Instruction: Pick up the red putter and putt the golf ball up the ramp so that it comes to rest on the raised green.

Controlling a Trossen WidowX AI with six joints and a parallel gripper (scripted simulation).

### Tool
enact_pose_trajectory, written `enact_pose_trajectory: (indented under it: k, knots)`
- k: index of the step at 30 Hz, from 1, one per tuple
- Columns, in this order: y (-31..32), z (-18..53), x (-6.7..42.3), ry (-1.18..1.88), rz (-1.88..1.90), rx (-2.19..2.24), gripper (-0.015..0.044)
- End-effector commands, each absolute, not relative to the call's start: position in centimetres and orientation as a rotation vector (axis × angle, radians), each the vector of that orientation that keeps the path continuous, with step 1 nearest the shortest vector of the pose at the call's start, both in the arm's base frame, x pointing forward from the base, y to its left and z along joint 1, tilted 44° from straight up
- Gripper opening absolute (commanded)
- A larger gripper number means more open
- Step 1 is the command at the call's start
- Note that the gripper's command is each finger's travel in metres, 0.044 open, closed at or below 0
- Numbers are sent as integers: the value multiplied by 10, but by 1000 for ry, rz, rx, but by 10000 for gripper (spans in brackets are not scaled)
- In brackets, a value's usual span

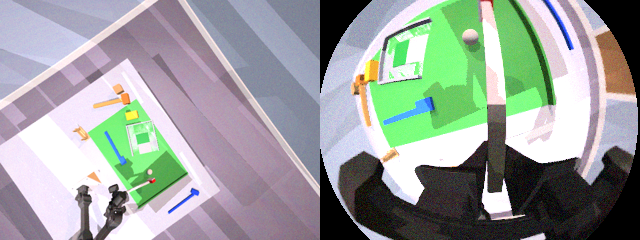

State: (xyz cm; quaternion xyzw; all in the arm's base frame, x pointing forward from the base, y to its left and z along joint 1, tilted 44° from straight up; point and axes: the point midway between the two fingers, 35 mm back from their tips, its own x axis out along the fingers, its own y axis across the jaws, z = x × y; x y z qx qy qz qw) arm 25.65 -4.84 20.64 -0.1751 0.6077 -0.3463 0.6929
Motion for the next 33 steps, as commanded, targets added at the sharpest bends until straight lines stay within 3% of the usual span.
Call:
enact_pose_trajectory:
  k: [1, 33]
  knots:
    - [-52, 209, 253, 1342, -803, -375, 0]
    - [-97, 164, 254, 1301, -871, -284, 0]
